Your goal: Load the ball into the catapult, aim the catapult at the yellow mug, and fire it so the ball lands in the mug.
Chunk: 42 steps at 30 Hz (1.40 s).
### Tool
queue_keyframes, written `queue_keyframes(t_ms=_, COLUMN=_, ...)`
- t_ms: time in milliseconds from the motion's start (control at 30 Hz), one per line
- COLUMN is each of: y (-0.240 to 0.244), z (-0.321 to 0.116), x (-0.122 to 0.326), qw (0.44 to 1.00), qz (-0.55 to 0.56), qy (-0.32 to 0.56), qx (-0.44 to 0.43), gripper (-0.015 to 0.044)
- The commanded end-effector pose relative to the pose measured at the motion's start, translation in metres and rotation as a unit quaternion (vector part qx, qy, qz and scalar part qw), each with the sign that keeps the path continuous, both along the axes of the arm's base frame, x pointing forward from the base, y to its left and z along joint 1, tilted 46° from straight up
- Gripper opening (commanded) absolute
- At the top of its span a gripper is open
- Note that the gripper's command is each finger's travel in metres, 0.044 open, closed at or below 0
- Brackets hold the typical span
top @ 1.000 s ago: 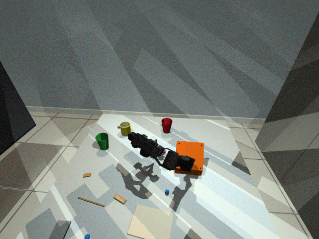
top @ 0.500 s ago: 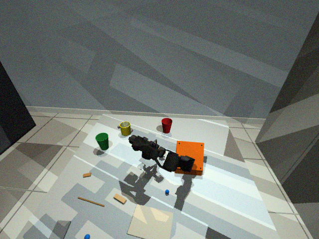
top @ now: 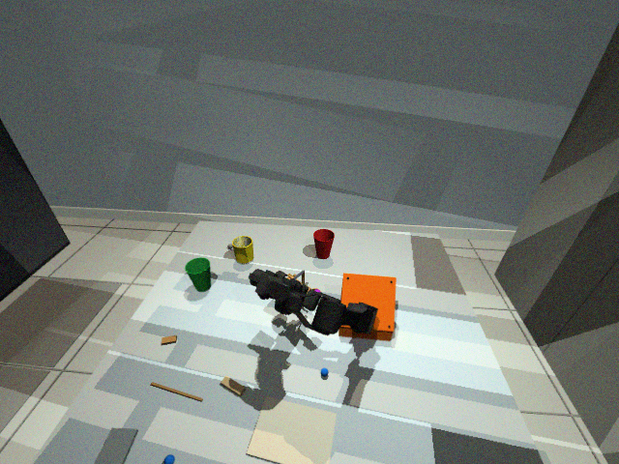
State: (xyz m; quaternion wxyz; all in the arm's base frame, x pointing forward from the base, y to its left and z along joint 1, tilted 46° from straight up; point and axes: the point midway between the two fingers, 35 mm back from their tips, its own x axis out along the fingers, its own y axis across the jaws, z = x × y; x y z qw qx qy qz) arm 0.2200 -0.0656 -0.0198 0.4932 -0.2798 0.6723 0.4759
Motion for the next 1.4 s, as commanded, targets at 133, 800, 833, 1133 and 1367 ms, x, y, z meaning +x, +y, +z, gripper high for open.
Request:
queue_keyframes(t_ms=133, y=0.01, z=-0.01, x=-0.001, qw=1.0, qz=-0.002, qy=0.002, qx=0.003, gripper=0.0)
queue_keyframes(t_ms=800, y=0.035, z=-0.033, x=-0.002, qw=1.0, qz=-0.002, qy=0.003, qx=0.004, gripper=0.0)
queue_keyframes(t_ms=833, y=0.036, z=-0.034, x=-0.003, qw=1.0, qz=-0.002, qy=0.003, qx=0.004, gripper=0.0)
queue_keyframes(t_ms=1133, y=0.047, z=-0.044, x=-0.005, qw=1.0, qz=-0.002, qy=0.004, qx=0.004, gripper=0.0)
queue_keyframes(t_ms=1367, y=0.065, z=-0.06, x=-0.007, qw=1.0, qz=-0.002, qy=0.005, qx=0.005, gripper=0.0)
